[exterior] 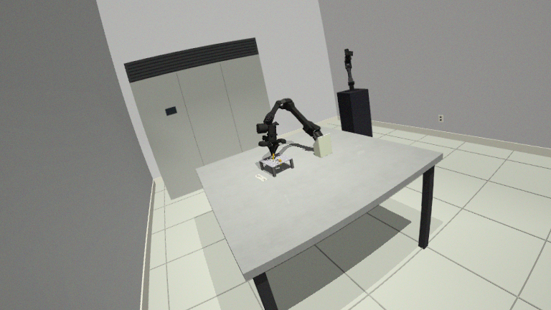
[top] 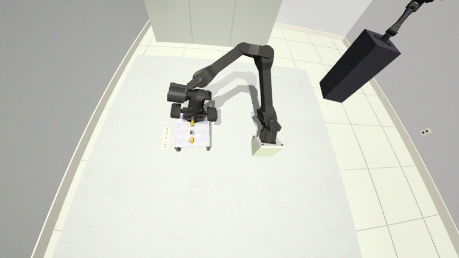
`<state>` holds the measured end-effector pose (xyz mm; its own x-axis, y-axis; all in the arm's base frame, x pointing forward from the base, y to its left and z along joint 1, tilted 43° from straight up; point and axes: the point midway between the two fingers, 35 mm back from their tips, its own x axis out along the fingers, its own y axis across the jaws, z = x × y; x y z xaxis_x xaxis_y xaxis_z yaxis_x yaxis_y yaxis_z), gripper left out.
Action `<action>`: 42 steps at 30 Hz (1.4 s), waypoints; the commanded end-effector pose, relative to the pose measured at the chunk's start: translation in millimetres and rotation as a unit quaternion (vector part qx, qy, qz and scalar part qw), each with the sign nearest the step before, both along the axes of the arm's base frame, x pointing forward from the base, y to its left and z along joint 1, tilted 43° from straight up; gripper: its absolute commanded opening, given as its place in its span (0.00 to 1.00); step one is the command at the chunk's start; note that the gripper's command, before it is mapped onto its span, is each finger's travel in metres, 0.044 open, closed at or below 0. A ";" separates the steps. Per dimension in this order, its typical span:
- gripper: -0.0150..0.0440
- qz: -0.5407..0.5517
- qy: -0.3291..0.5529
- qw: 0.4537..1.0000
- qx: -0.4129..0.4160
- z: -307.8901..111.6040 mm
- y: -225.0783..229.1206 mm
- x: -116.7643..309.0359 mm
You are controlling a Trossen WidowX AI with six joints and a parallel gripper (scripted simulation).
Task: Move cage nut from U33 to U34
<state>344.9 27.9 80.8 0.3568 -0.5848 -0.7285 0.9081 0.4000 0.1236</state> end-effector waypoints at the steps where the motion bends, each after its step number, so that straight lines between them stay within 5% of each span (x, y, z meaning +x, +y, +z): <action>1: 0.31 -0.001 -0.001 1.000 -0.001 0.9 0.1 -0.1; 42: 0.31 -0.001 -0.001 1.000 -0.001 5.6 4.6 -1.2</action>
